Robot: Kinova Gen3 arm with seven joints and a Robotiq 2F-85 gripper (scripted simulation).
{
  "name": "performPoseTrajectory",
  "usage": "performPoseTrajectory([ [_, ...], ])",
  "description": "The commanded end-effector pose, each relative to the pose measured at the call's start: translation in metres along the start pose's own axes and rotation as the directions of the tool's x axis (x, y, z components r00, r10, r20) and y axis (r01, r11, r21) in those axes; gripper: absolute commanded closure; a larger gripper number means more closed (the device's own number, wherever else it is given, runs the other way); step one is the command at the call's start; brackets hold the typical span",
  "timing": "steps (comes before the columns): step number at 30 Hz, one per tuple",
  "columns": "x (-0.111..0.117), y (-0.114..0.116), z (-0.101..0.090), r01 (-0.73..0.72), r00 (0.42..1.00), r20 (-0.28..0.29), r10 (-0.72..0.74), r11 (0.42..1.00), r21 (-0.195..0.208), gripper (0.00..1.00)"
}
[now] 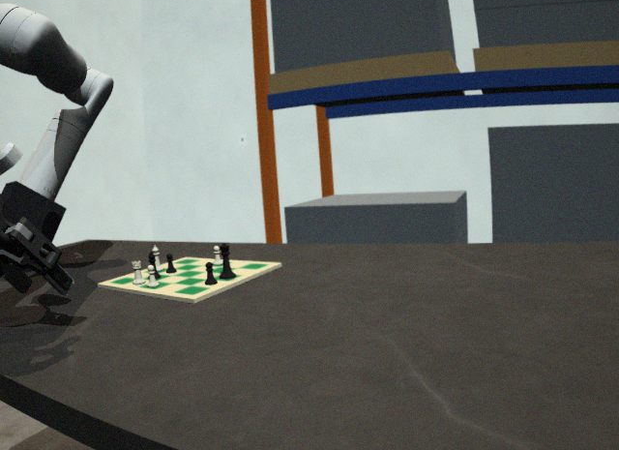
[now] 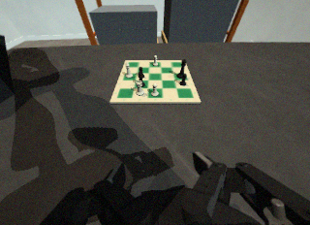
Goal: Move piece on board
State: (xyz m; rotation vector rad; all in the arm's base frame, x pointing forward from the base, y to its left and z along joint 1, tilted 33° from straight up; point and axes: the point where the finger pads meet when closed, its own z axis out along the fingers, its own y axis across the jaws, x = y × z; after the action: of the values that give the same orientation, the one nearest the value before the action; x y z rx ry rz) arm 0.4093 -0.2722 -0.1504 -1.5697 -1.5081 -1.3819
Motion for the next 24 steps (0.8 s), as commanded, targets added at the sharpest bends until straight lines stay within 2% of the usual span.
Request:
performPoseTrajectory([
  [1,0.000,0.001,-0.001,0.001,1.000,0.002,-0.001,1.000,-0.001,0.00],
  [15,0.002,0.001,-0.004,0.001,1.000,0.001,-0.001,1.000,-0.001,0.00],
  [19,0.011,0.002,-0.015,0.001,1.000,0.001,-0.001,1.000,-0.001,0.00],
  [24,0.030,0.005,-0.040,0.001,1.000,0.001,-0.001,1.000,-0.001,0.00],
])
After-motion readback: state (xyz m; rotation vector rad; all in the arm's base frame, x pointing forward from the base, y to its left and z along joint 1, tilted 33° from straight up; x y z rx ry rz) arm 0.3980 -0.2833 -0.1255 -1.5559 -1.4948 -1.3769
